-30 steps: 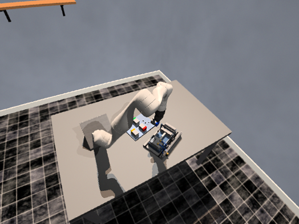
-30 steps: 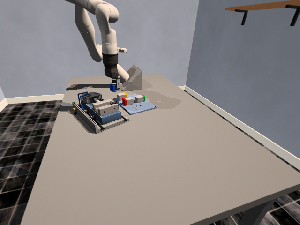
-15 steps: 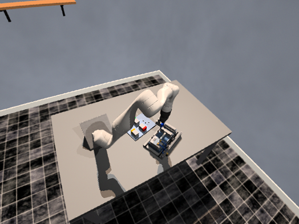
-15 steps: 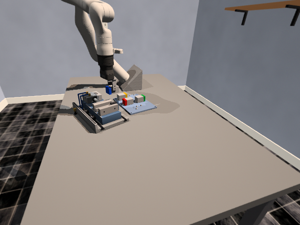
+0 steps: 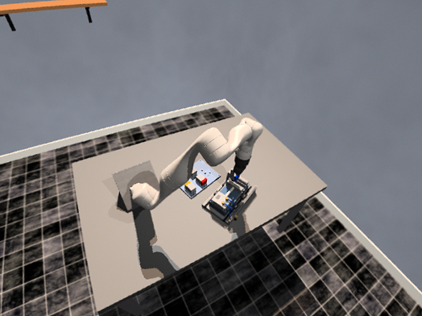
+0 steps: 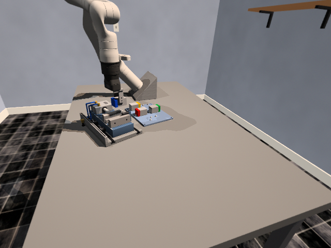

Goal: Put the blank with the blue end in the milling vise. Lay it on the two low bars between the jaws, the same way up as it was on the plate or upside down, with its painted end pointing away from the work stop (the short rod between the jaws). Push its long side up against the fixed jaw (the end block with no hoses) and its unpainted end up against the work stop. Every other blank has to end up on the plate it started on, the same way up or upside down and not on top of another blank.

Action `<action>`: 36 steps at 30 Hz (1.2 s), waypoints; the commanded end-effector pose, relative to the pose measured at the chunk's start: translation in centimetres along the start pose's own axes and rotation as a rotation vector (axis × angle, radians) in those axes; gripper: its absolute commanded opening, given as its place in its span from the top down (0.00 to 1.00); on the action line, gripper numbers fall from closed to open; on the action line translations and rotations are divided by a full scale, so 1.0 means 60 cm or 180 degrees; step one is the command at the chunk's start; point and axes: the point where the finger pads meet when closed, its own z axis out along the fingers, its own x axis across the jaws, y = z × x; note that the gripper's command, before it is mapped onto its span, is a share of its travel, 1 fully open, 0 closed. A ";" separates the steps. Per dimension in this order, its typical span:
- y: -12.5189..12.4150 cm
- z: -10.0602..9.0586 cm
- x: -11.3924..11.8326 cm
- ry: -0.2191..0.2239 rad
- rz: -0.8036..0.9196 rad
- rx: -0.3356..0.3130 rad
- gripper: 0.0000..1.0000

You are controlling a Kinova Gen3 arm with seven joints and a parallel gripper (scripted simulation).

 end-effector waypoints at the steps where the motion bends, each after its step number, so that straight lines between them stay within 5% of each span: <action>1: 0.020 0.006 0.010 -0.0013 0.0040 0.0000 1.00; 23: 0.088 0.016 0.043 -0.0018 0.0047 0.0000 1.00; 36: 0.078 0.014 0.038 -0.0014 0.0045 0.0000 1.00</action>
